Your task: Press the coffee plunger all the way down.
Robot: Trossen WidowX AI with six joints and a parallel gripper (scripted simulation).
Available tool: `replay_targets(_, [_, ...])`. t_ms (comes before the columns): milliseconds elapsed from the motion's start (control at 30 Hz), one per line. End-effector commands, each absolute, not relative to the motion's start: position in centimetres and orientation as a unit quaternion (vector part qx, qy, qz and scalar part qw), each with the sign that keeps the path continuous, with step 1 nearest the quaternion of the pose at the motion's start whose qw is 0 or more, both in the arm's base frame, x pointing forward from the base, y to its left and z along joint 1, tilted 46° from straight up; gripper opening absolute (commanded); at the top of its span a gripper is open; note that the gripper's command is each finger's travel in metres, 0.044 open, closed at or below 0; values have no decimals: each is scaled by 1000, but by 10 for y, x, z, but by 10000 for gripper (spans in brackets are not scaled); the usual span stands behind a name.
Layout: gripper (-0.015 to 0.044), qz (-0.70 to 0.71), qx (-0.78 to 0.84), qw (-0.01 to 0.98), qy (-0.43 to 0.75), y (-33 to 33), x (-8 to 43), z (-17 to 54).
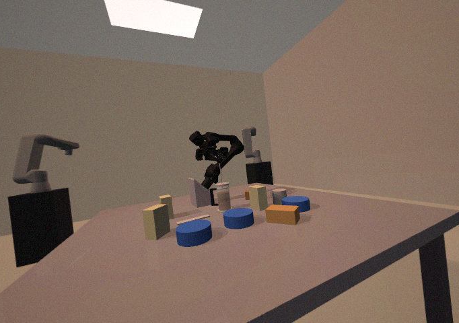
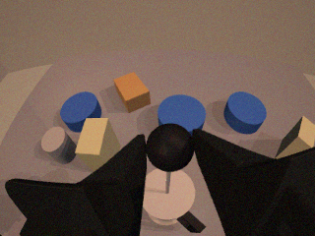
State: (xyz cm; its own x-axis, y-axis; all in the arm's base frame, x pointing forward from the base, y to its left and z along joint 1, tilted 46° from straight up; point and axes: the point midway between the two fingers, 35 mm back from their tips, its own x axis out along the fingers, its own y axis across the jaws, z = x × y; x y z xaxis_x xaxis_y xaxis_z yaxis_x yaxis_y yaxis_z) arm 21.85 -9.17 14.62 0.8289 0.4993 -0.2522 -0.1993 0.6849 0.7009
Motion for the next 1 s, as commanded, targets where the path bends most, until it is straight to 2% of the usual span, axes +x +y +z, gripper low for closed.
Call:
replay_targets(0, [124,198,342,890,228,-84,218,137])
replay_targets(967, [124,196,340,890,234,-55,221,100])
